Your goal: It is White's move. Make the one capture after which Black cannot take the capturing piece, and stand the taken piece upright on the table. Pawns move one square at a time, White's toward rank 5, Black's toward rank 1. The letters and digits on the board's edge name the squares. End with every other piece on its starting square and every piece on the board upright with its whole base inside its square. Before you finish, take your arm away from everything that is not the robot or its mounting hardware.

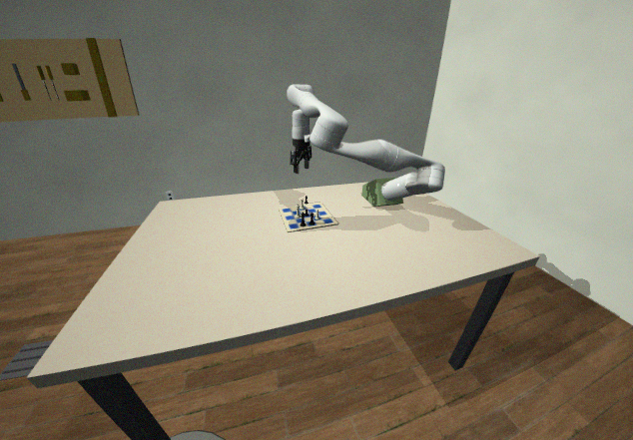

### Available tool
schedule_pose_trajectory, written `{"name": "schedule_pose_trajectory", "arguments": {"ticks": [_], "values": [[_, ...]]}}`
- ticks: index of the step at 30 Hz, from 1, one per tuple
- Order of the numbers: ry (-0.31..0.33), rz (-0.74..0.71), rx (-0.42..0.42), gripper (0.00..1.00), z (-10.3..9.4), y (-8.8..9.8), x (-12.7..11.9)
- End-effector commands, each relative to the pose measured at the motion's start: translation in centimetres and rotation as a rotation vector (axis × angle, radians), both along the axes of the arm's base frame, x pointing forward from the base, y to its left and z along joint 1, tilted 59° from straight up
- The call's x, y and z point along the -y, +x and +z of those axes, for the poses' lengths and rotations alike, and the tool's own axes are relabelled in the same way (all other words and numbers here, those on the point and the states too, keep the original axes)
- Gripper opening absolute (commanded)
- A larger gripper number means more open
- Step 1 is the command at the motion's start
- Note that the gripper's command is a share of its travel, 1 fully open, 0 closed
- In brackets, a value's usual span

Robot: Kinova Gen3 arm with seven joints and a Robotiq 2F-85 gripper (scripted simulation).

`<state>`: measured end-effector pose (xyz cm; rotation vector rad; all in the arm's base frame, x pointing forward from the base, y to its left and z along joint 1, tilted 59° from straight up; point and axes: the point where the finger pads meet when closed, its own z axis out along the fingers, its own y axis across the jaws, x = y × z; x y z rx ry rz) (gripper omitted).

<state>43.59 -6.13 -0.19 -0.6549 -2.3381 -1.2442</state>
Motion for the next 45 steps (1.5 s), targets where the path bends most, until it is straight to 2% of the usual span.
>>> {"name": "schedule_pose_trajectory", "arguments": {"ticks": [1,45], "values": [[-0.001,-0.002,0.001,1.00,0.04,0.02,0.13],[-0.001,-0.002,0.001,1.00,0.04,0.02,0.13]]}}
